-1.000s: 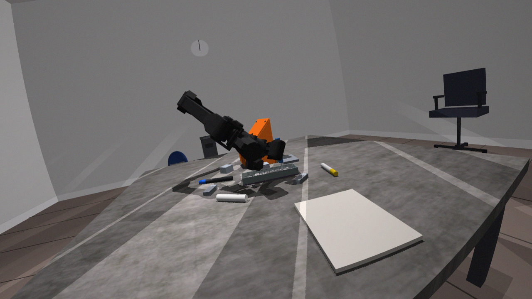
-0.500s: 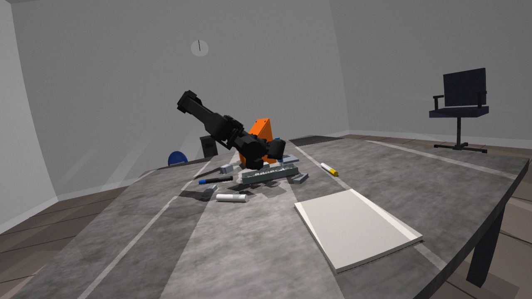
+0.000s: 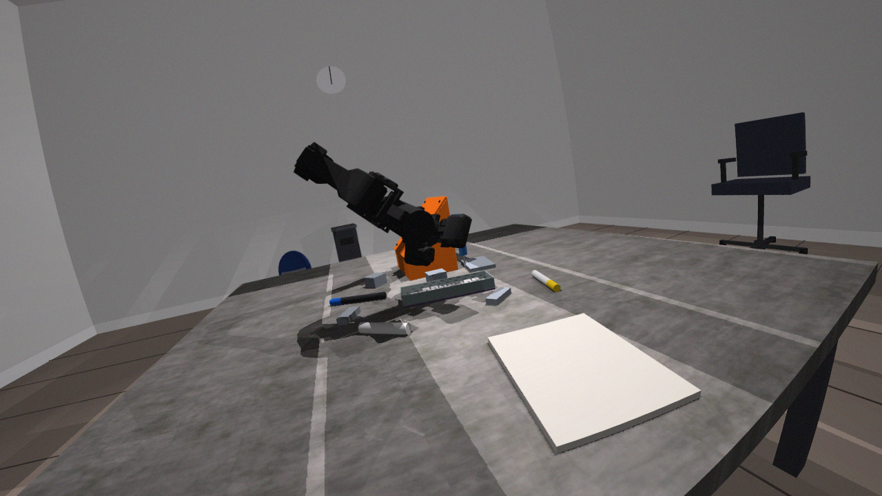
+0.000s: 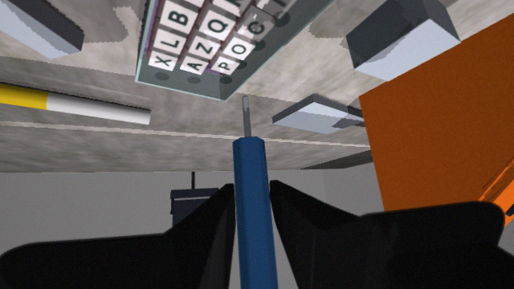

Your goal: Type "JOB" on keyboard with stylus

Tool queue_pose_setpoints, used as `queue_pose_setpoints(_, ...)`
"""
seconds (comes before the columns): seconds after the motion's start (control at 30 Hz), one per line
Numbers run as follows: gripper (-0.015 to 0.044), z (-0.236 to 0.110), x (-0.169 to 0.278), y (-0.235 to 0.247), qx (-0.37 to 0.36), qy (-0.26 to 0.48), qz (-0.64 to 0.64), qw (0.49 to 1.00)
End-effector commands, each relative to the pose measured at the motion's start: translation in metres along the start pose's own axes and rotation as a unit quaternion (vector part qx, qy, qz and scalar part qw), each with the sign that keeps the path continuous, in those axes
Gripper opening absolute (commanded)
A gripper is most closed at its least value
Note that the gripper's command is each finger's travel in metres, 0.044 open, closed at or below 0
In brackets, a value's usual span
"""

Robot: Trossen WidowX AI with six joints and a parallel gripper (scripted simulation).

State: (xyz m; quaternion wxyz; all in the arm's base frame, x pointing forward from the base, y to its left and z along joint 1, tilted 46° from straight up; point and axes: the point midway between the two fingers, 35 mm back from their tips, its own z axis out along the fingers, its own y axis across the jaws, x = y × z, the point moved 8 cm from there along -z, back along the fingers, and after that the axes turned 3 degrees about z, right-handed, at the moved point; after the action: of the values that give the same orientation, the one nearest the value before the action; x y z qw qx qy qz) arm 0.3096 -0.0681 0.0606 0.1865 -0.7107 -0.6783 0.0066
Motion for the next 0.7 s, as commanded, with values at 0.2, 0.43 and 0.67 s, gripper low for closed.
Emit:
queue_pose_setpoints(0.2, 0.0000, -0.008, -0.002, 0.010, -0.001, 0.001, 0.001, 1.000)
queue_pose_setpoints(0.43, 0.0000, -0.021, -0.006, 0.027, -0.003, 0.002, 0.003, 1.000)
queue_pose_setpoints(0.67, 0.0000, -0.020, -0.013, 0.031, -0.004, 0.002, 0.004, 1.000)
